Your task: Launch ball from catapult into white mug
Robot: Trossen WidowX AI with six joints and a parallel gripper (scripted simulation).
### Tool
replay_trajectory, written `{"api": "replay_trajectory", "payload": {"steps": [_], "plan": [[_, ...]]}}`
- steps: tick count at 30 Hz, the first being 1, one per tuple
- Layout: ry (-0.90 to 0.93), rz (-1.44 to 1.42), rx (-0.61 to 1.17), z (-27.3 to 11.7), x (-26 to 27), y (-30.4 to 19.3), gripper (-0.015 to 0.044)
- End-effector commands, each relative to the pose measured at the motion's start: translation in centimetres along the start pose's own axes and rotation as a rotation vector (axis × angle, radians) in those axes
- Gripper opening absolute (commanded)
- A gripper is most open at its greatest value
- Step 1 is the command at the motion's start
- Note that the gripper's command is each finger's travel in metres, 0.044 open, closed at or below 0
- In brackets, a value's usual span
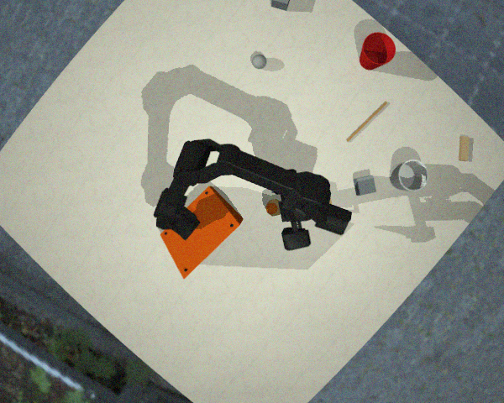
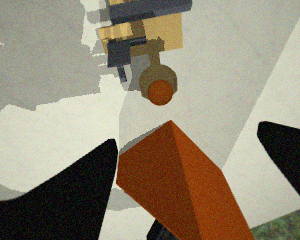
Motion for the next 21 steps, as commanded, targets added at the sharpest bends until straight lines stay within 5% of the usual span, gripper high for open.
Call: {"api": "replay_trajectory", "payload": {"steps": [1,21], "plan": [[-0.036,0.006,-0.075,-0.1,-0.9,2.1,0.044],[-0.213,-0.052,-0.725,-7.7,-4.8,14.3,0.044]]}}
Point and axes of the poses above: the point midway between the two fingers, 35 mm back from their tips, its own z axis out along the fingers, its own x axis across the jaws, y = z × x, the point moved 8 cm from there along -z, back along the fingers, and after that the axes turned 11 degrees about -z, right-handed, at the moved point
